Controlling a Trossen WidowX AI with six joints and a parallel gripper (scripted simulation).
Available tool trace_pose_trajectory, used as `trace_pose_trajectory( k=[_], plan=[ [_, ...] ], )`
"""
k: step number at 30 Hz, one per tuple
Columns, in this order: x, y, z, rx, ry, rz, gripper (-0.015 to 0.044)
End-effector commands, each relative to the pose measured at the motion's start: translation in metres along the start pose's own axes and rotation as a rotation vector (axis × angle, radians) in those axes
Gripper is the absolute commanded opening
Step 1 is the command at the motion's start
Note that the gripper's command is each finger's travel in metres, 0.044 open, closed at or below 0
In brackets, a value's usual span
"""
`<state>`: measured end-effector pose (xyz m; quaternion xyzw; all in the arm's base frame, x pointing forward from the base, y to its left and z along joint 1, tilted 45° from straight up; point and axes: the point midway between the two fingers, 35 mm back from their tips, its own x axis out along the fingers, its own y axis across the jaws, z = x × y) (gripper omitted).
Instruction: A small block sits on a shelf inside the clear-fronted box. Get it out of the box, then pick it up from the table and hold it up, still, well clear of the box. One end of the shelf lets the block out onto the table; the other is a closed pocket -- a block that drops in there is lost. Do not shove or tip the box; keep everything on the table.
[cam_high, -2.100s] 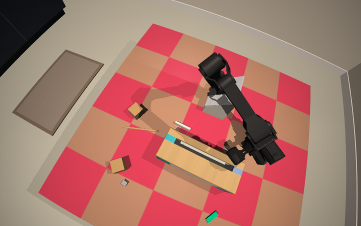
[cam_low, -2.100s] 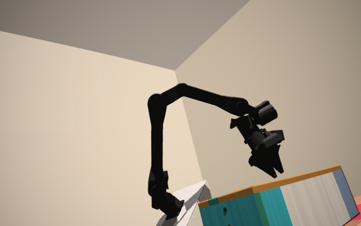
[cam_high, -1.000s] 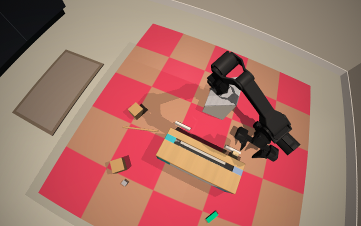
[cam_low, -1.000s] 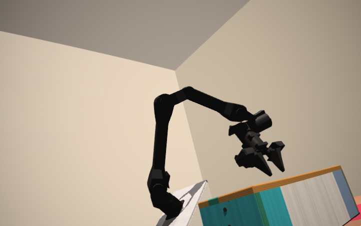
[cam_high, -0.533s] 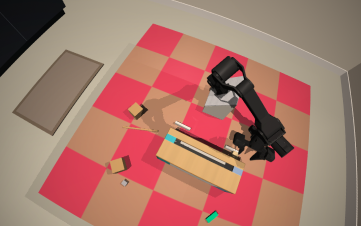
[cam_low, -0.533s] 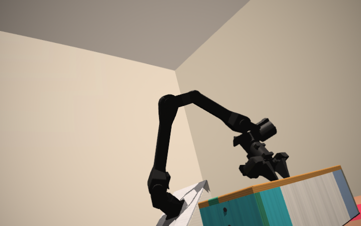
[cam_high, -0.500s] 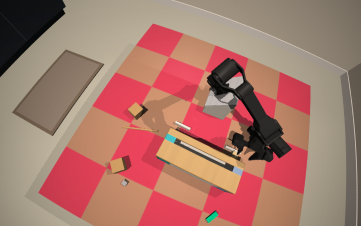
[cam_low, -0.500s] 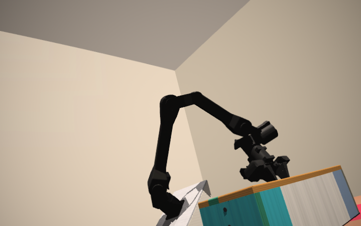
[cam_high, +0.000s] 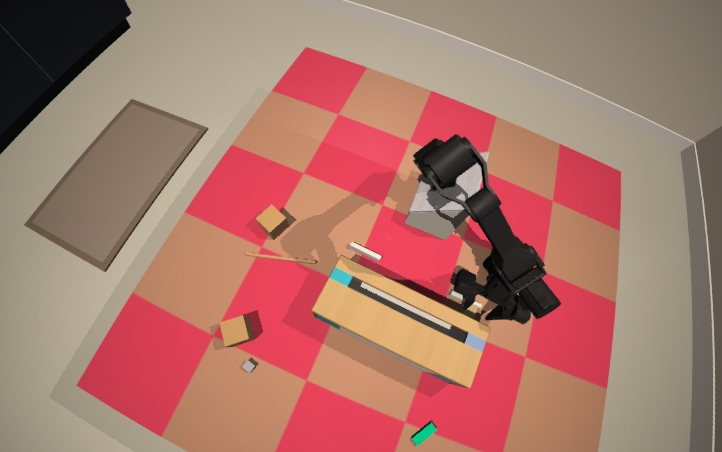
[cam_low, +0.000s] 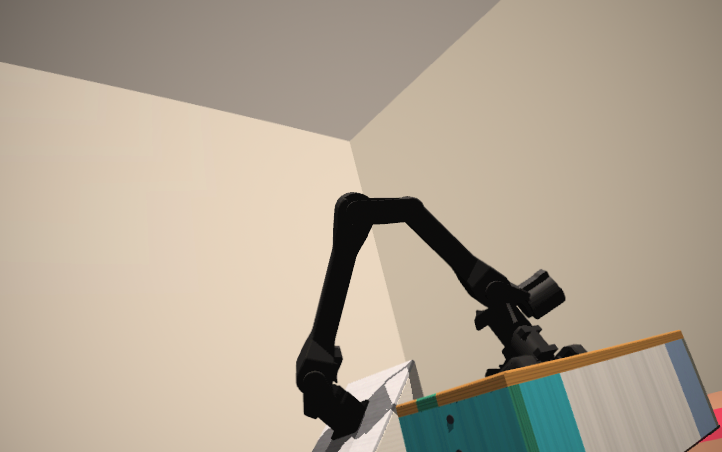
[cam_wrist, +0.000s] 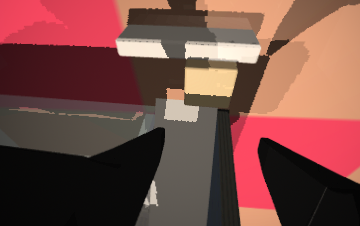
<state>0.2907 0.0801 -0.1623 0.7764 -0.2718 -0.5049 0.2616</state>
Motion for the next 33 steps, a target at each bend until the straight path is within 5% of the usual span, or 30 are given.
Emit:
trace_pose_trajectory(
  k=[1, 30, 33],
  plan=[
    [0.008, 0.002, 0.005, -0.008, -0.001, 0.007, 0.0285],
    [0.049, 0.004, 0.023, -0.009, 0.0, 0.011, 0.0285],
    [0.049, 0.004, 0.023, -0.009, 0.0, 0.011, 0.0206]
  ],
)
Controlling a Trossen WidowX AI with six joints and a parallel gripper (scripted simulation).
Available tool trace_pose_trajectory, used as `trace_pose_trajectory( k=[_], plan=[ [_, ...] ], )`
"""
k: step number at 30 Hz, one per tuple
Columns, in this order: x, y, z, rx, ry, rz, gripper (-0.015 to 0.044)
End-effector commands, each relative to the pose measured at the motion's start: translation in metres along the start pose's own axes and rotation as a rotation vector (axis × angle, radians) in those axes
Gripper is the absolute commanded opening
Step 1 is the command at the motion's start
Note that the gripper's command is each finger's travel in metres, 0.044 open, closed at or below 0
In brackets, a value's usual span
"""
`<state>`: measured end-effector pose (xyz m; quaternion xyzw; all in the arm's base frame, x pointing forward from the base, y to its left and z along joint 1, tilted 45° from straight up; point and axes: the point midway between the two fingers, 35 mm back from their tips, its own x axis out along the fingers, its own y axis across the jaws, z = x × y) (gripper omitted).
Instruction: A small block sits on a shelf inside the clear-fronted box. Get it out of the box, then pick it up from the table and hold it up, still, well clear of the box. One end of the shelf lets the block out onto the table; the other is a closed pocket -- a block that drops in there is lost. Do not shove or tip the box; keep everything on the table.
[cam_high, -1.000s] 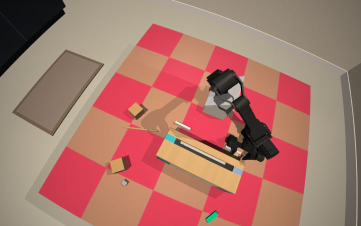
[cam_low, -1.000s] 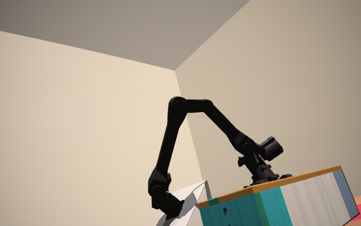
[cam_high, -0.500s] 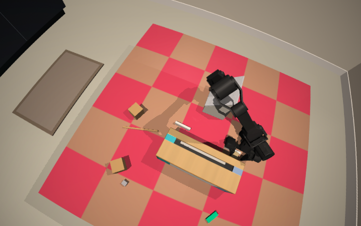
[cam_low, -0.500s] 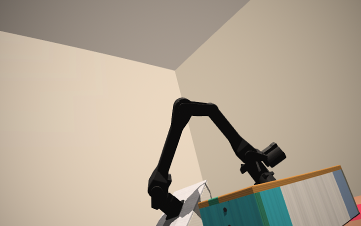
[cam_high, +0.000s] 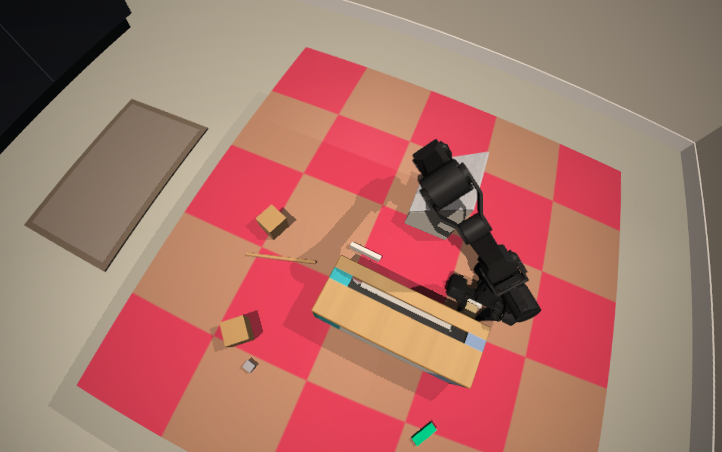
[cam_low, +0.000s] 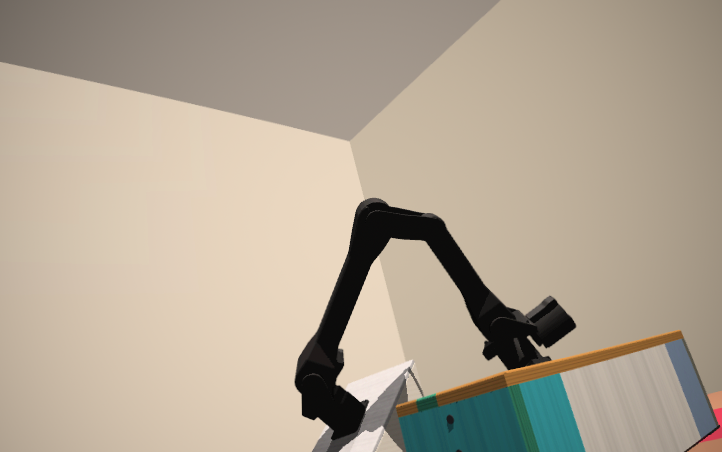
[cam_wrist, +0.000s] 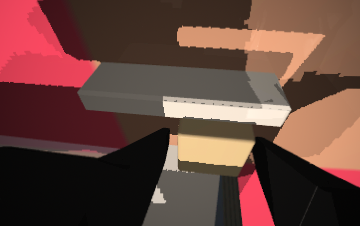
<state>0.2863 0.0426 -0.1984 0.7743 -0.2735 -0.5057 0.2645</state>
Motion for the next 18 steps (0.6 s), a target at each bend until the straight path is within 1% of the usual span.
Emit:
trace_pose_trajectory(
  k=[1, 4, 7, 10, 18],
  plan=[
    [0.001, 0.001, 0.001, -0.004, 0.002, 0.005, 0.018],
    [0.001, 0.001, 0.001, -0.004, 0.002, 0.005, 0.0101],
    [0.001, 0.001, 0.001, -0.004, 0.002, 0.005, 0.0081],
    [-0.005, 0.0, -0.002, -0.004, 0.002, 0.003, 0.0003],
    [-0.048, -0.001, -0.021, -0.002, 0.0, 0.0, 0.0]
  ],
)
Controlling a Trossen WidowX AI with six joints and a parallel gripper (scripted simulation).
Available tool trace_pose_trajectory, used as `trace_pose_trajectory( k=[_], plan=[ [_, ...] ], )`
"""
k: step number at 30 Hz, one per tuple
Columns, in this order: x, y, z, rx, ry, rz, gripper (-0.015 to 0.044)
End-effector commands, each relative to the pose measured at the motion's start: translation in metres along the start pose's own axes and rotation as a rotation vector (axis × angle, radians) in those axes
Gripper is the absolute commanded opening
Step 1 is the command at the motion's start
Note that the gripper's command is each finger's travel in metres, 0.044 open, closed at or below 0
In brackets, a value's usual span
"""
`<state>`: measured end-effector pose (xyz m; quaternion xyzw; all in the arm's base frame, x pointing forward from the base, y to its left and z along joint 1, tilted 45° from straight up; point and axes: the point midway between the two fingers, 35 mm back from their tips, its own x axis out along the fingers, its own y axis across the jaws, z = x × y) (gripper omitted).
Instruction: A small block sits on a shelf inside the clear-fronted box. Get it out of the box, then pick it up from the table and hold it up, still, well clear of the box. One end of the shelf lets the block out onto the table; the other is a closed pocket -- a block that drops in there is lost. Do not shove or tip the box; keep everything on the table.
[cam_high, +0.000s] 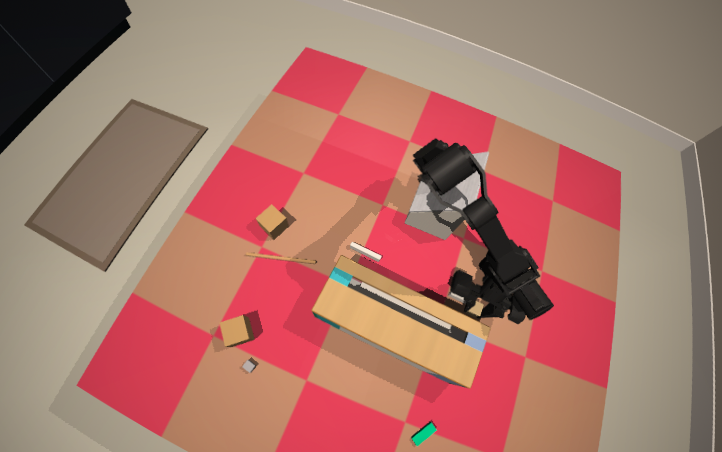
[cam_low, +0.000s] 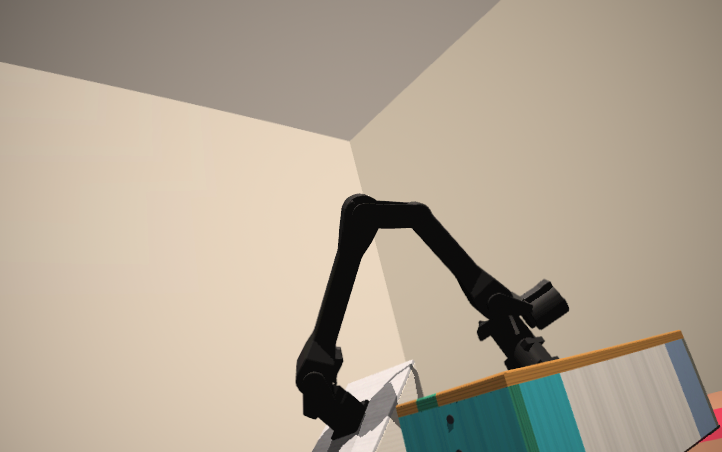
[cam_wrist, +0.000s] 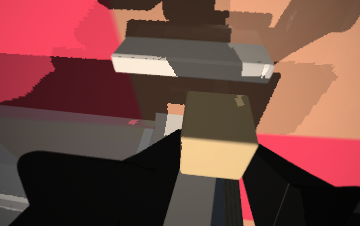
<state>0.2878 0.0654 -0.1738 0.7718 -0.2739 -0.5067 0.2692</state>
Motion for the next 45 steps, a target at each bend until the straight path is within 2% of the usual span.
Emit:
trace_pose_trajectory(
  k=[1, 6, 33, 45],
  plan=[
    [-0.022, -0.001, -0.01, 0.008, 0.002, -0.007, 0.0],
    [-0.028, 0.0, -0.012, -0.002, 0.002, -0.011, 0.0],
    [-0.114, 0.046, -0.012, -0.374, 0.041, -0.214, 0.0],
    [-0.136, 0.063, -0.006, -0.533, 0.085, -0.27, 0.0]
  ],
)
